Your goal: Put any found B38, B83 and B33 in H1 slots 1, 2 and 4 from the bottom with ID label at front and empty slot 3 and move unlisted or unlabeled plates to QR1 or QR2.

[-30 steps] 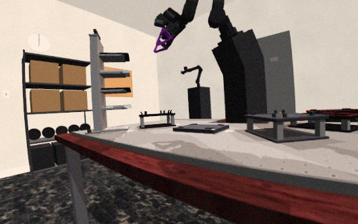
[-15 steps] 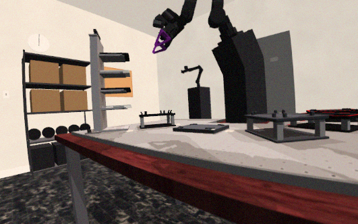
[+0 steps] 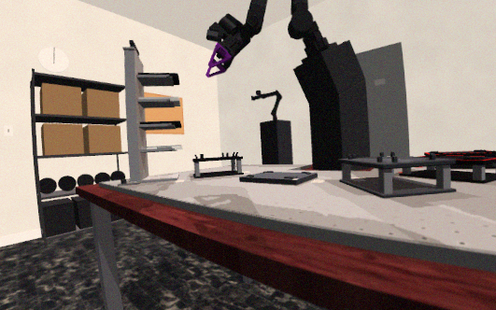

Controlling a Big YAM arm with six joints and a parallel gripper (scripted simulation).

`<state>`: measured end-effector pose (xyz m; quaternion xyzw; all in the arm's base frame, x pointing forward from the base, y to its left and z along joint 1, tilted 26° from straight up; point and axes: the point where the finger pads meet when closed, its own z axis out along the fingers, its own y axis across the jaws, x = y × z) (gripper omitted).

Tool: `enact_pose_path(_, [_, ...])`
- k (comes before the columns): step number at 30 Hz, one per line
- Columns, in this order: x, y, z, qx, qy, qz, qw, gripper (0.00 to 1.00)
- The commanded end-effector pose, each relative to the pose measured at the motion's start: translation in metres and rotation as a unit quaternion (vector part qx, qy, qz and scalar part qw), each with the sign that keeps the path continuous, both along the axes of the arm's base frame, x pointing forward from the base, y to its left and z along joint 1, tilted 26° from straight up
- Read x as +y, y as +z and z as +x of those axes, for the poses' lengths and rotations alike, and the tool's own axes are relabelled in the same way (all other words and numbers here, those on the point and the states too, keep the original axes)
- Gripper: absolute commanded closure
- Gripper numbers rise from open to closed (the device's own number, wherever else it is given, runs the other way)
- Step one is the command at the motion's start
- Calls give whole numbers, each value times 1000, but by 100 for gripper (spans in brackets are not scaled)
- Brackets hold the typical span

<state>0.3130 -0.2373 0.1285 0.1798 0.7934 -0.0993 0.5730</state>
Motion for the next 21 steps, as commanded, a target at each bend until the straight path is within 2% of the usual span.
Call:
enact_pose_path(1, [-7,17,17,-18,5,-12,1000,0])
enact_pose_path(21, [-16,13,43,-18,5,-11,1000,0])
